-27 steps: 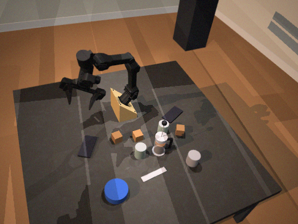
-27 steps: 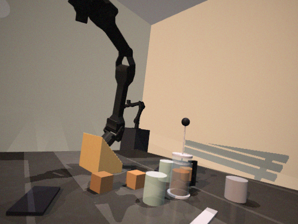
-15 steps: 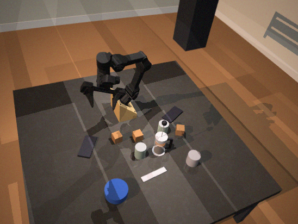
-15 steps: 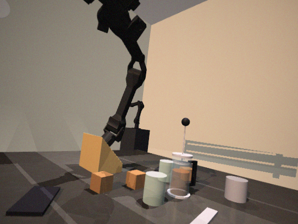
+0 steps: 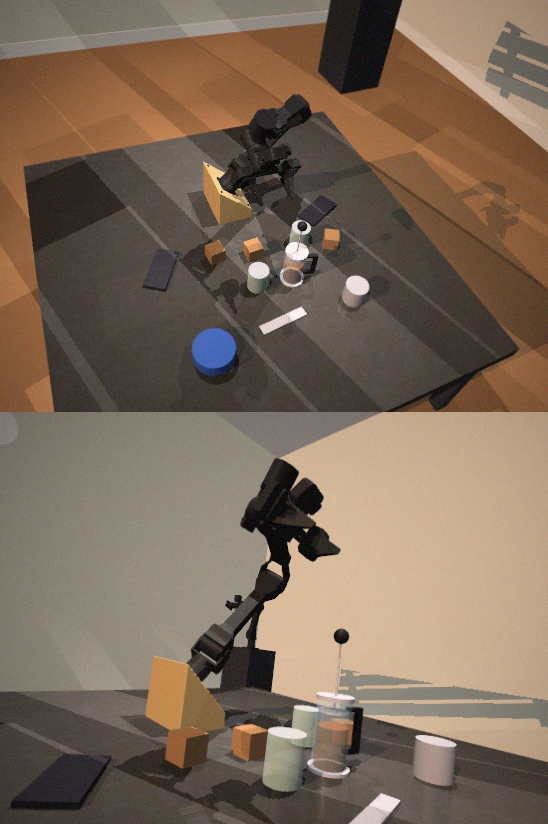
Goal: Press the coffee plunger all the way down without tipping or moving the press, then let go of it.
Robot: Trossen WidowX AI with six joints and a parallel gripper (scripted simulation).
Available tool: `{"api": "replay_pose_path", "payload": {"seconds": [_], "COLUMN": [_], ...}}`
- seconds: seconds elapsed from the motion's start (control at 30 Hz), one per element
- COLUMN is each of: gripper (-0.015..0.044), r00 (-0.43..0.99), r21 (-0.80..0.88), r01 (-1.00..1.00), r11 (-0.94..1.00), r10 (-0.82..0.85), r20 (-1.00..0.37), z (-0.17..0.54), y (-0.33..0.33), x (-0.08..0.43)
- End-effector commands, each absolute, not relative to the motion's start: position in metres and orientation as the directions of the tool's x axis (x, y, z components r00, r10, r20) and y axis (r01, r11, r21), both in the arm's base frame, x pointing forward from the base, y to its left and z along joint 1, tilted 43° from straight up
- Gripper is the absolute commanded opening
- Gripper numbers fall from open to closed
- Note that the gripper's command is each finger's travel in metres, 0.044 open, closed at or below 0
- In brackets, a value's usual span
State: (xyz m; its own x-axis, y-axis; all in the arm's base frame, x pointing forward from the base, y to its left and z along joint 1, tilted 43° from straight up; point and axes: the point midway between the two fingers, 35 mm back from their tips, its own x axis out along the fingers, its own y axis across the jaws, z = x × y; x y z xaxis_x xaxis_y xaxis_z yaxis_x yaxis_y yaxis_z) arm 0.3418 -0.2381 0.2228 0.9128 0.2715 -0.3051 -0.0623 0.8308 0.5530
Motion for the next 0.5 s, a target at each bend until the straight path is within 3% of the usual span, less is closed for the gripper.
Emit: {"api": "replay_pose_path", "payload": {"seconds": [0.0, 0.13, 0.47], "gripper": [0.0440, 0.0440, 0.0440], "r00": [0.891, 0.867, 0.865], "r21": [0.618, 0.656, 0.657], "r01": [-0.153, -0.213, -0.220], "r11": [0.771, 0.724, 0.721], "r10": [0.378, 0.450, 0.456], "r20": [-0.251, -0.215, -0.211], "z": [0.232, 0.231, 0.192], "y": [-0.168, -0.124, -0.084], "x": [0.324, 0.306, 0.307]}}
